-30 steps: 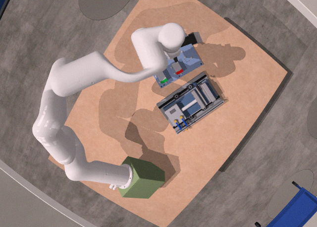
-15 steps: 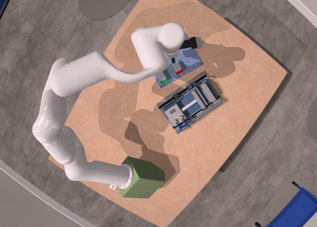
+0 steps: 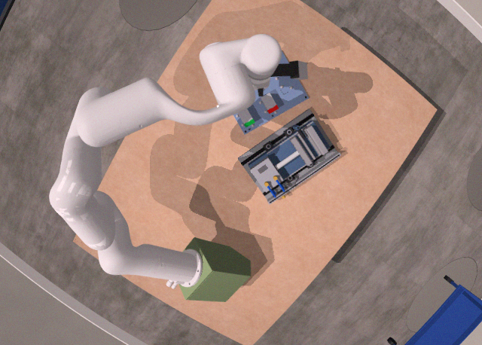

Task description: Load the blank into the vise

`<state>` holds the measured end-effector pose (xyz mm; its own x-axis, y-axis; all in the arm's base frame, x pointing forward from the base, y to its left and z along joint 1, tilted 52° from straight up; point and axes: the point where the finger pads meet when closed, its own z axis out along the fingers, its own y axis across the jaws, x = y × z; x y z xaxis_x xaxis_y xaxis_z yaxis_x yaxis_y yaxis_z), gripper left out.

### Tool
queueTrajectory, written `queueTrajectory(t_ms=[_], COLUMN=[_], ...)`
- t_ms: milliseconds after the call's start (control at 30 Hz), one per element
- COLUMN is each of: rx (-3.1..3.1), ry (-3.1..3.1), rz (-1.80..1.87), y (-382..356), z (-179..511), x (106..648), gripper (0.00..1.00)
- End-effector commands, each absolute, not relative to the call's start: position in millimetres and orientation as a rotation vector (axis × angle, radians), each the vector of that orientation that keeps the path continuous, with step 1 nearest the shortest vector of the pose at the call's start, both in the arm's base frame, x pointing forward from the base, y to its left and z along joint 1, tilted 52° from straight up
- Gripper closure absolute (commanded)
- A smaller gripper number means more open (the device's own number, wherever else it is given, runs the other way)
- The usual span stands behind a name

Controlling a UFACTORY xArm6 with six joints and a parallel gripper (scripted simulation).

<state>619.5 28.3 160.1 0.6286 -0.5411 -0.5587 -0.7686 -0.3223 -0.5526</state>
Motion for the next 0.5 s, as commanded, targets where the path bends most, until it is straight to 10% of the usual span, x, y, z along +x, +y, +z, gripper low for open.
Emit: queueTrajectory(t_ms=[0, 467], rx=[-1.998, -1.931], ry=[1.064, 1.202], rz=[0.358, 0.43], y=[26.7, 26.7], z=[161.6, 161.6], x=[620.3, 620.4], gripper=[1.0, 1.0])
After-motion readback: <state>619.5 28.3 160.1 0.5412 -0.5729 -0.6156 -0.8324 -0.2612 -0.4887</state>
